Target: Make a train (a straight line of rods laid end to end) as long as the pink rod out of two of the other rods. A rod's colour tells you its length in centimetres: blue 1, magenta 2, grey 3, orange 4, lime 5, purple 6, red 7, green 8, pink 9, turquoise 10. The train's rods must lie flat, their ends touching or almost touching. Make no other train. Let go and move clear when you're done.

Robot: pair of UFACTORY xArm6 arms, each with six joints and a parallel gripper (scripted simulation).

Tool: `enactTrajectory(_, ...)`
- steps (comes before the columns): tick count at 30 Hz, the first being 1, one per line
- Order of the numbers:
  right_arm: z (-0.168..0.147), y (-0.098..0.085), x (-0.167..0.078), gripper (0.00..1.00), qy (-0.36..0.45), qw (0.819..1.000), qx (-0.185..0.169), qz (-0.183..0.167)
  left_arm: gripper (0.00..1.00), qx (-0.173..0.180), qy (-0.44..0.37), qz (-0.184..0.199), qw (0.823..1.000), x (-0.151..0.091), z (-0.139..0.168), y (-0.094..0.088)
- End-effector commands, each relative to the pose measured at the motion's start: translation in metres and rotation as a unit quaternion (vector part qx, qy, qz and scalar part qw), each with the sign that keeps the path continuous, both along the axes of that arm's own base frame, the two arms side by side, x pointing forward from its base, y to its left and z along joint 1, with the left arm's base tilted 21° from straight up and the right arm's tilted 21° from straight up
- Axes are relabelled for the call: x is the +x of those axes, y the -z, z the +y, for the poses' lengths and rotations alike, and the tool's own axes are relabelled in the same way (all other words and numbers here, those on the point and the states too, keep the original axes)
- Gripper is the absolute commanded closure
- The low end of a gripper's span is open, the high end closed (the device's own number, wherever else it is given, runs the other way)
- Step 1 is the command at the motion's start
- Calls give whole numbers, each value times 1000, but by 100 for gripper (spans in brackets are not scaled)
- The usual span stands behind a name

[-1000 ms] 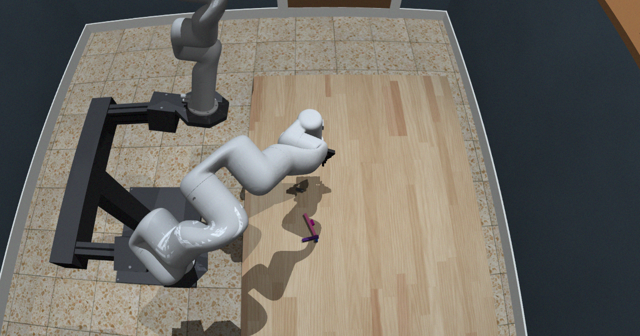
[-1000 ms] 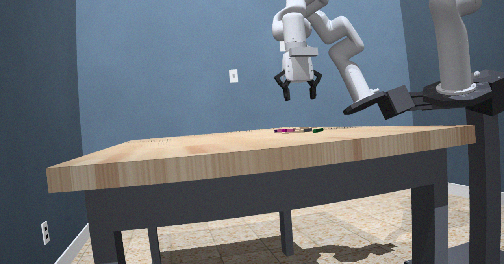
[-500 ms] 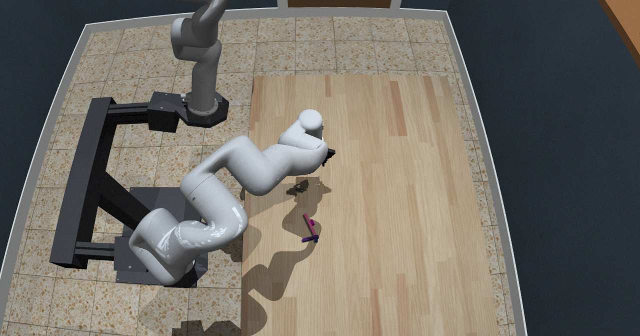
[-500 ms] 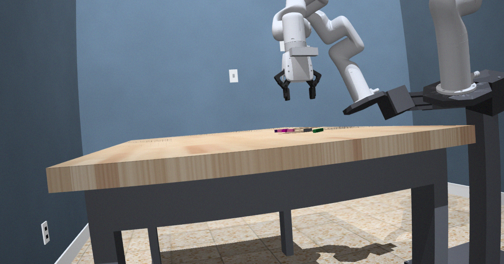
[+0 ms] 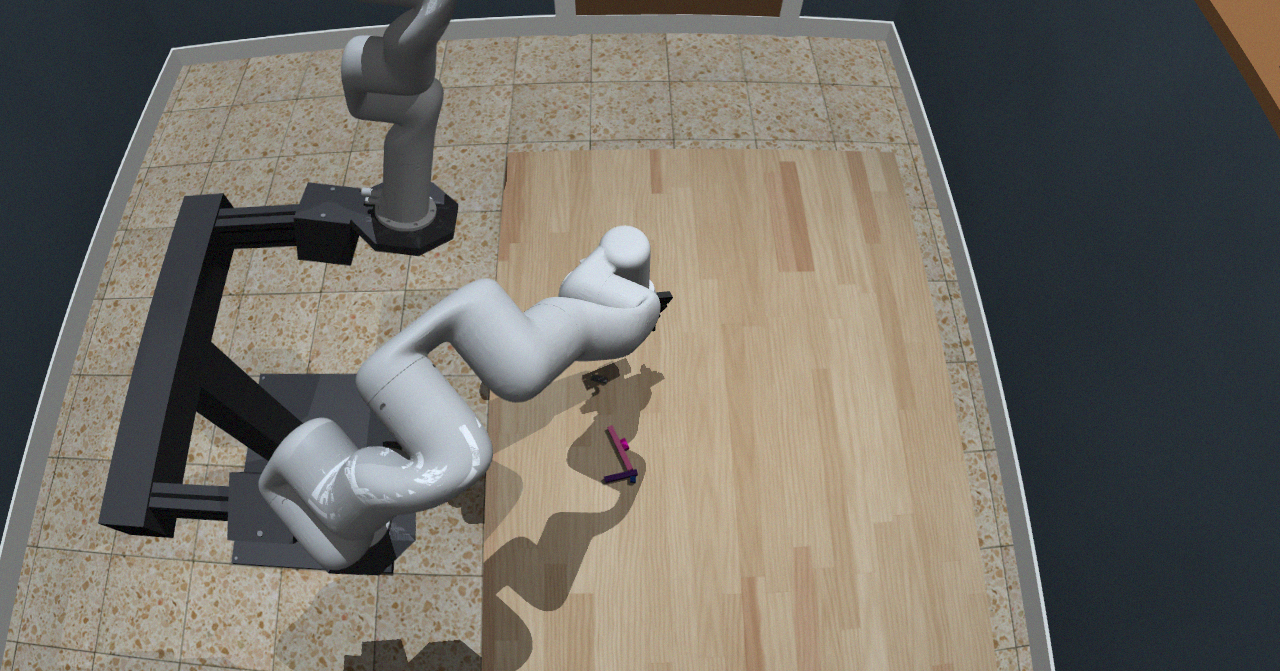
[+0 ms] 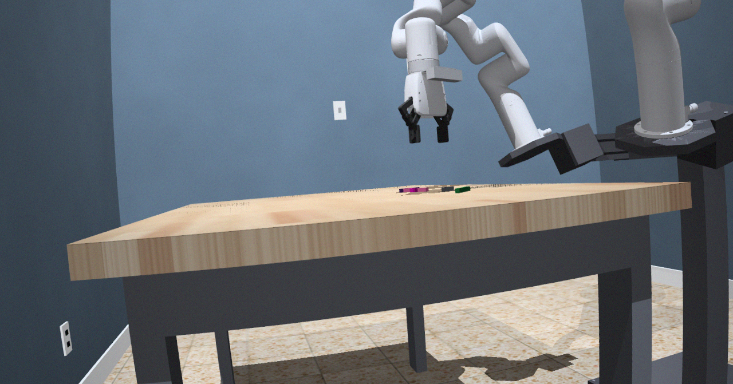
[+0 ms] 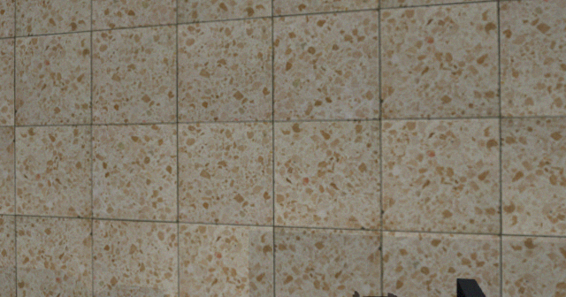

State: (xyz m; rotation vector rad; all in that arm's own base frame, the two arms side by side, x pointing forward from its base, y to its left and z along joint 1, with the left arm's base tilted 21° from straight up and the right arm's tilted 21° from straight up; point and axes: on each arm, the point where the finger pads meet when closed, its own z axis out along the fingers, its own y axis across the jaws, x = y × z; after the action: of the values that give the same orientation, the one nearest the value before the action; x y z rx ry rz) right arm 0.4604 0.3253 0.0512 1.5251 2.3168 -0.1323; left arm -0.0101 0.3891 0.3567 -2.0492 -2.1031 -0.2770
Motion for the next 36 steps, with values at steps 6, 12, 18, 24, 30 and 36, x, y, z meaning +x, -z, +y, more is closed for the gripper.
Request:
enactTrajectory(6, -11, -12, 5, 0, -141, 988, -33, 45, 0, 2, 0, 0, 1000, 0, 0, -2)
enactTrajectory(12, -20, -18, 7, 0, -229, 969, -55, 70, 0, 2, 0, 0, 1000, 0, 0, -2)
enactTrajectory(18, -27, -24, 9, 0, -309, 943, -76, 93, 0, 2, 0, 0, 1000, 0, 0, -2)
enactTrajectory(24, -35, -30, 11, 0, -383, 912, -96, 114, 0, 2, 0, 0, 1000, 0, 0, -2)
enactTrajectory(30, -43, -36, 13, 0, -462, 868, -117, 137, 0, 2, 0, 0, 1000, 0, 0, -2)
enactTrajectory(36, -51, -42, 14, 0, -528, 824, -134, 156, 0, 2, 0, 0, 1000, 0, 0, -2)
